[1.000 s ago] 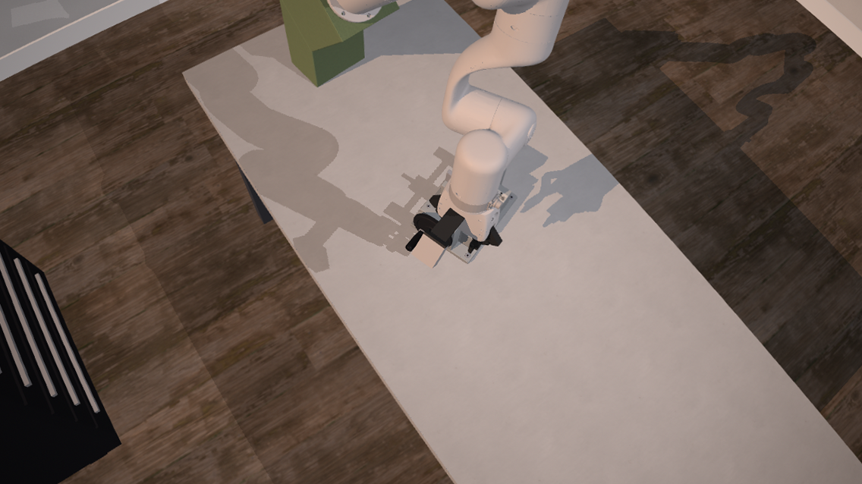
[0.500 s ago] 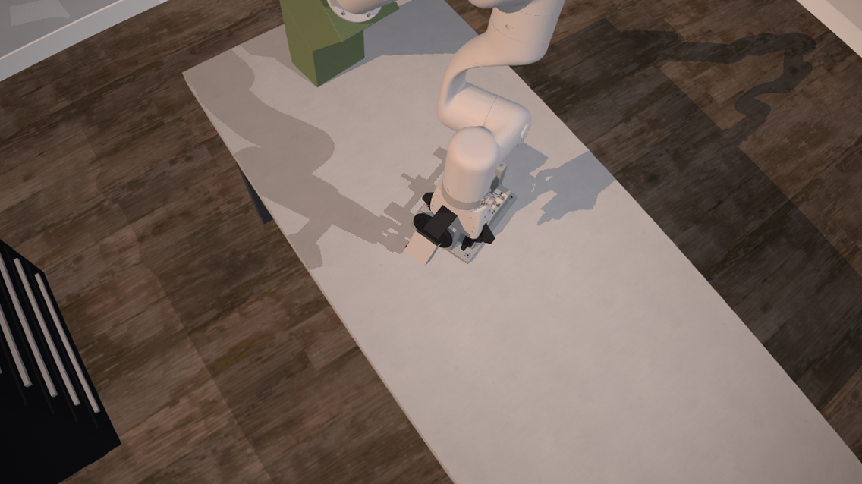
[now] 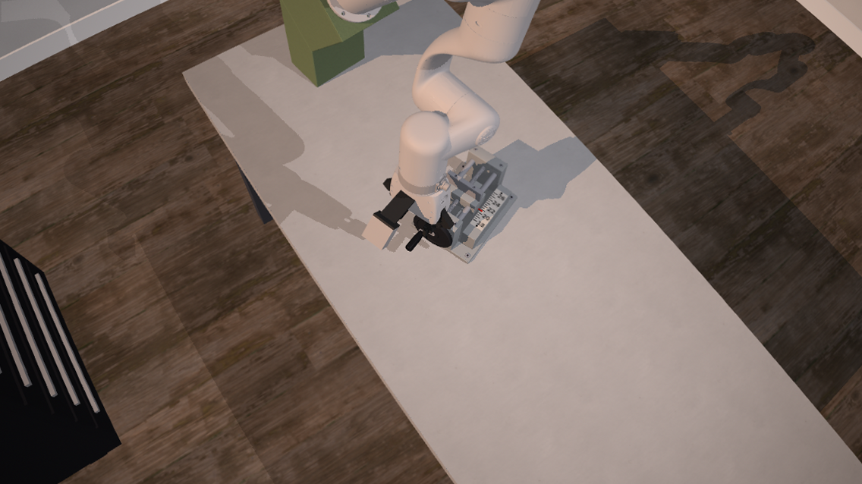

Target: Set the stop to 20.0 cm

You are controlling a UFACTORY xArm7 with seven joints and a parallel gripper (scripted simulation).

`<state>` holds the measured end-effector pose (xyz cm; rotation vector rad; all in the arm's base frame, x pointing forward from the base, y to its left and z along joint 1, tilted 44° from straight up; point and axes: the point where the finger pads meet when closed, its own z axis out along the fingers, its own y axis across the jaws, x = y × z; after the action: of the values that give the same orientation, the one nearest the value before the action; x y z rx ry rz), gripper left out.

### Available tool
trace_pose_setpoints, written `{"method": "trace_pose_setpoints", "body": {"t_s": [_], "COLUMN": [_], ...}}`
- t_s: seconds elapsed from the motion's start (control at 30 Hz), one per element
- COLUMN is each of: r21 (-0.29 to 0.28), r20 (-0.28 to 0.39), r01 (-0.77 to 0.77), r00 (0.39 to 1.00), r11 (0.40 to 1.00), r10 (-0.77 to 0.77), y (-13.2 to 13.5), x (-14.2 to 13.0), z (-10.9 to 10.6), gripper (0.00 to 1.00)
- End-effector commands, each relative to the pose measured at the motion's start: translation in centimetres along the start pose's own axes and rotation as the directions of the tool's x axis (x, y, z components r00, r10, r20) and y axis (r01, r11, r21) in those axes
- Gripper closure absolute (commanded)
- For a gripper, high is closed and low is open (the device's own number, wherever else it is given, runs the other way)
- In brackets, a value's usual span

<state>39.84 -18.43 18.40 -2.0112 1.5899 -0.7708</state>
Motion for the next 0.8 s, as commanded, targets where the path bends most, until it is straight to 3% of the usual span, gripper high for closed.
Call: {"method": "trace_pose_setpoints", "body": {"t_s": [0.0, 0.37, 0.77], "r21": [0.018, 0.018, 0.018], "r20": [-0.004, -0.003, -0.004], "r01": [0.004, 0.003, 0.004], "r00": [1.0, 1.0, 1.0], "r11": [1.0, 1.0, 1.0], "r10": [-0.003, -0.003, -0.003], "y": [0.5, 0.4, 0.4], "x": [0.3, 0.3, 0.3], "z": [-0.1, 0.3, 5.0], "gripper": [0.43, 0.43, 0.43]}}
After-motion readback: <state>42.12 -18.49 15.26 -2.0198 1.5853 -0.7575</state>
